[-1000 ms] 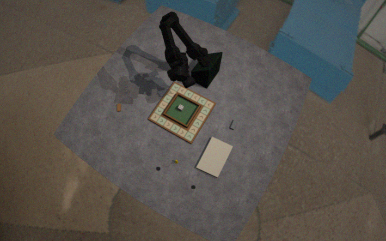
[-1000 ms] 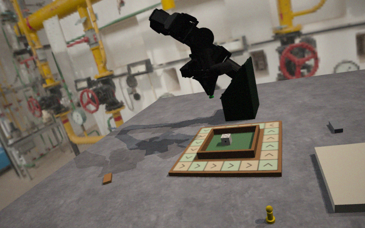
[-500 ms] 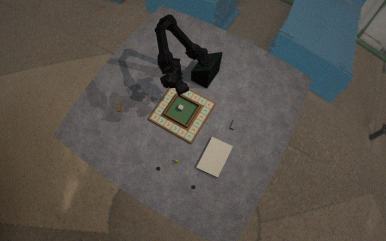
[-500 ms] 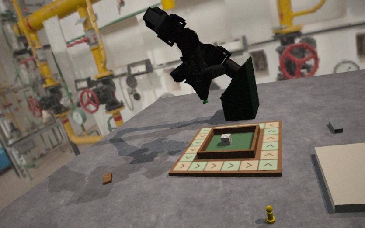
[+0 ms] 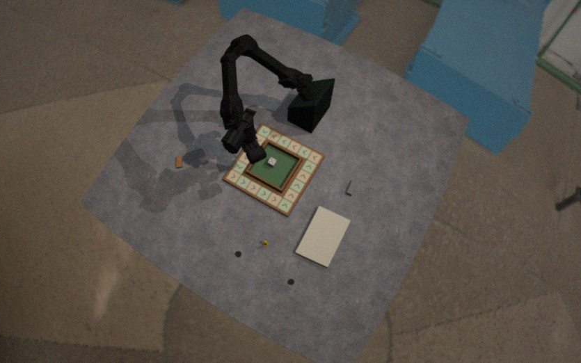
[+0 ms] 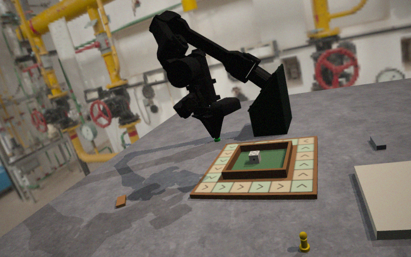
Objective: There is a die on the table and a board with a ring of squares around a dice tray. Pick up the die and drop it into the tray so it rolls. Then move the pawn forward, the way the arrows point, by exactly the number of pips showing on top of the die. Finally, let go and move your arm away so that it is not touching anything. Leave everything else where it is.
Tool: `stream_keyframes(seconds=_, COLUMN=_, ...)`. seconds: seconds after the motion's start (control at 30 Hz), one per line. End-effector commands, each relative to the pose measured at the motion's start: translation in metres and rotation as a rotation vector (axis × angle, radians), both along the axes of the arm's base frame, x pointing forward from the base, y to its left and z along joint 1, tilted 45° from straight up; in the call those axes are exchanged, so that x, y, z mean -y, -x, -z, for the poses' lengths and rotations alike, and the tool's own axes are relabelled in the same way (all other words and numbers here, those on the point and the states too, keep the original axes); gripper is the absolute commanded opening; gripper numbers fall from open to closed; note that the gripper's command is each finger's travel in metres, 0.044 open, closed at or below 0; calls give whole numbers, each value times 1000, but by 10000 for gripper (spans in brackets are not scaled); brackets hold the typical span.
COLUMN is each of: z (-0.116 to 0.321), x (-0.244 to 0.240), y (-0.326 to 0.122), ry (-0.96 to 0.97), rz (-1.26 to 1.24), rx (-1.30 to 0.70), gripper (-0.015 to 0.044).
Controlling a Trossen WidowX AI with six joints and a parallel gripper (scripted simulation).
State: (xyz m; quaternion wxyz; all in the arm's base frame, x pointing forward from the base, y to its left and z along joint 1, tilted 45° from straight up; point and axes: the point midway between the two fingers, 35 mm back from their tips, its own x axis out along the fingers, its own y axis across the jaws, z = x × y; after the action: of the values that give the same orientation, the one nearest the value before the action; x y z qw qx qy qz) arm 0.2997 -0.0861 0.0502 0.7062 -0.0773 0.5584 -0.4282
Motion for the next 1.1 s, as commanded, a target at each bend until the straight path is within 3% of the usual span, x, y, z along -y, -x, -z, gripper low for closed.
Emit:
stream_keyframes(seconds=0.0, z=4, x=15, y=-21, ry=12, rz=-3, rx=0, gripper=0)
stream_keyframes(seconds=0.2, z=9, x=37, y=-42, ry=25, rz=-1, rx=-1, gripper=0)
stream_keyframes(seconds=1.07, z=43, x=71, y=-42, ry=27, rz=-1, rx=-1, gripper=0)
